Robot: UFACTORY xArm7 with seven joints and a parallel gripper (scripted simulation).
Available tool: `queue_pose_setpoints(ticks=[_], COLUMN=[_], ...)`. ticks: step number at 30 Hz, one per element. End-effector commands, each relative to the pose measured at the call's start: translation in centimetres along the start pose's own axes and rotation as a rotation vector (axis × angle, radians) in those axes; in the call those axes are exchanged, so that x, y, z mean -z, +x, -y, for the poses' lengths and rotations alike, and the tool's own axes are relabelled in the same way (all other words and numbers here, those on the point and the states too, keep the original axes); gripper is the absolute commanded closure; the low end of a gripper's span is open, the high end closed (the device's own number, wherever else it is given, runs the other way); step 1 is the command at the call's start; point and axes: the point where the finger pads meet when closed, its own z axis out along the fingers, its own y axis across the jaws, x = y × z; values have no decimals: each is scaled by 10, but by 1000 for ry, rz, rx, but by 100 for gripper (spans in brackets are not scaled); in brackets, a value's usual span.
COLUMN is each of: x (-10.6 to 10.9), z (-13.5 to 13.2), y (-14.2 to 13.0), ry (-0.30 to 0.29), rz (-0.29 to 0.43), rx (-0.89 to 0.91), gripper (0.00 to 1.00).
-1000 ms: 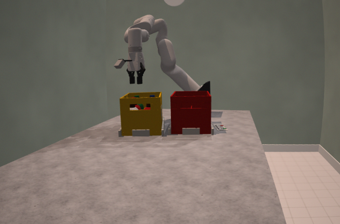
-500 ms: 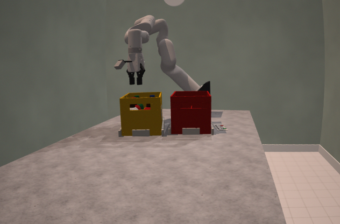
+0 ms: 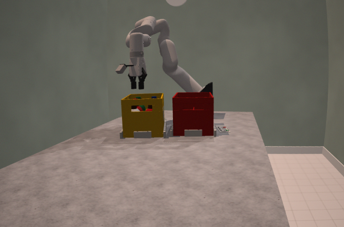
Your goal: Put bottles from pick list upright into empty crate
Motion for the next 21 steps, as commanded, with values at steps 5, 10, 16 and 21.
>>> queue_pose_setpoints(ticks=[5, 10, 16, 21], x=[-9, -16, -21, -28], z=[1, 1, 1, 1], y=[1, 1, 1, 1], ry=[1, 1, 1, 1], rz=[-4, -4, -4, -4], rx=[0, 0, 0, 0], gripper=[35, 35, 35, 35])
